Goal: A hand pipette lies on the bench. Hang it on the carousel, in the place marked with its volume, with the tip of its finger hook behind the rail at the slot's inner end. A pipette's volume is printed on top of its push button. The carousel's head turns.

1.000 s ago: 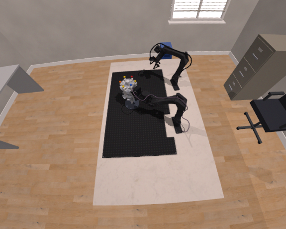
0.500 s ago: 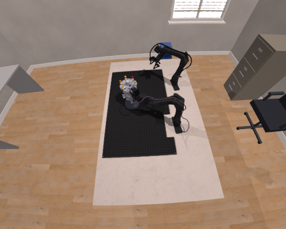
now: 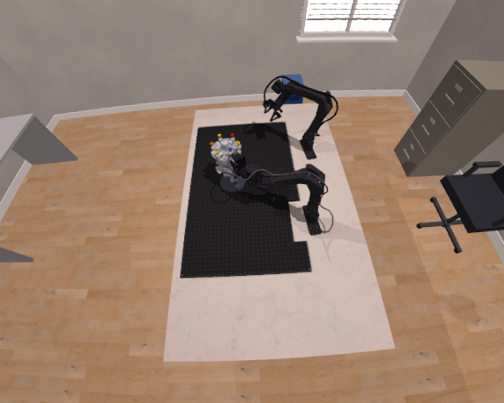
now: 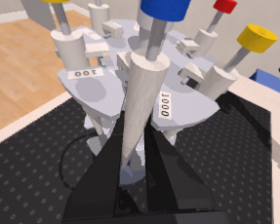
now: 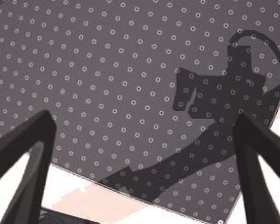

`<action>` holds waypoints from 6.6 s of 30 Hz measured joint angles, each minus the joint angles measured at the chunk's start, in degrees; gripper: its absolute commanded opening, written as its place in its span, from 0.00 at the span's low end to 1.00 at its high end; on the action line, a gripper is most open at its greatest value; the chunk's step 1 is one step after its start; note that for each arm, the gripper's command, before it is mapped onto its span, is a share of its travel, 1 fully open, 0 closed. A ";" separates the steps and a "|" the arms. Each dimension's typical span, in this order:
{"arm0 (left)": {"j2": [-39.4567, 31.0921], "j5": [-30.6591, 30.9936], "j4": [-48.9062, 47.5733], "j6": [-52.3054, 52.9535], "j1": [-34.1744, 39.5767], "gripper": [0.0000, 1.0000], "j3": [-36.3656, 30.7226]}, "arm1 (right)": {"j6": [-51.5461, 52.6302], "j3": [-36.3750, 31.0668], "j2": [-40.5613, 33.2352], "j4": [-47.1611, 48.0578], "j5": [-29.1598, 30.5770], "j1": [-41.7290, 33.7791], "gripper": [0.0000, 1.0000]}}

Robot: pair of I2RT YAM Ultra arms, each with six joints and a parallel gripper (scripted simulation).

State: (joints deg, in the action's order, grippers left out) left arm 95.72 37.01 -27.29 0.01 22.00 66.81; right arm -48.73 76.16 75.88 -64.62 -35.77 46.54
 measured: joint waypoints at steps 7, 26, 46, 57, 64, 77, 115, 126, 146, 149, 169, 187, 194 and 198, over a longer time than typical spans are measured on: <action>0.00 0.04 0.00 0.00 0.00 0.12 0.00 | 0.00 0.00 0.00 0.00 0.00 0.00 1.00; 0.00 0.07 0.00 0.00 0.00 0.12 0.00 | 0.00 0.00 0.00 0.00 0.00 0.00 1.00; 5.31 11.87 0.90 0.00 -3.82 0.12 5.62 | 0.00 0.00 0.00 0.00 0.00 0.00 1.00; 5.31 14.34 0.96 0.00 -3.61 0.12 5.90 | 0.00 0.00 0.00 0.00 0.00 0.00 1.00; 5.31 14.47 0.96 0.00 -3.61 0.12 5.90 | 0.00 0.00 0.00 0.00 0.00 0.00 1.00; 5.31 14.49 0.96 0.00 -3.61 0.12 5.90 | 0.00 0.00 0.00 0.00 0.00 0.00 1.00; 11.43 27.71 2.12 -0.02 -6.10 0.12 13.81 | 0.00 0.00 0.00 0.00 0.00 0.00 1.00; 11.43 27.80 2.12 -0.02 -6.10 0.12 13.81 | 0.00 0.00 0.00 0.00 0.00 0.00 1.00; 11.43 27.80 2.12 -0.02 -6.10 0.12 13.81 | 0.00 0.00 0.00 0.00 0.00 0.00 1.00; 11.43 27.80 2.12 -0.02 -6.10 0.12 13.81 | 0.00 0.00 0.00 0.00 0.00 0.00 1.00; 18.49 39.39 3.96 -0.39 -7.58 0.12 22.99 | 0.00 0.00 0.00 0.00 0.00 0.00 1.00; 18.49 40.04 4.35 -0.31 -7.52 0.12 23.26 | 0.00 0.00 0.00 0.00 0.00 0.00 1.00; 18.49 40.04 4.37 -0.28 -7.52 0.12 23.26 | 0.00 0.00 0.00 0.00 0.00 0.00 1.00; 18.49 40.04 4.37 -0.28 -7.52 0.12 23.26 | 0.00 0.00 0.00 0.00 0.00 0.00 1.00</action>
State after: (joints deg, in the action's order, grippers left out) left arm 114.21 77.06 -22.92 -0.27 14.48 90.06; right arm -48.73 76.16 75.88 -64.62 -35.77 46.54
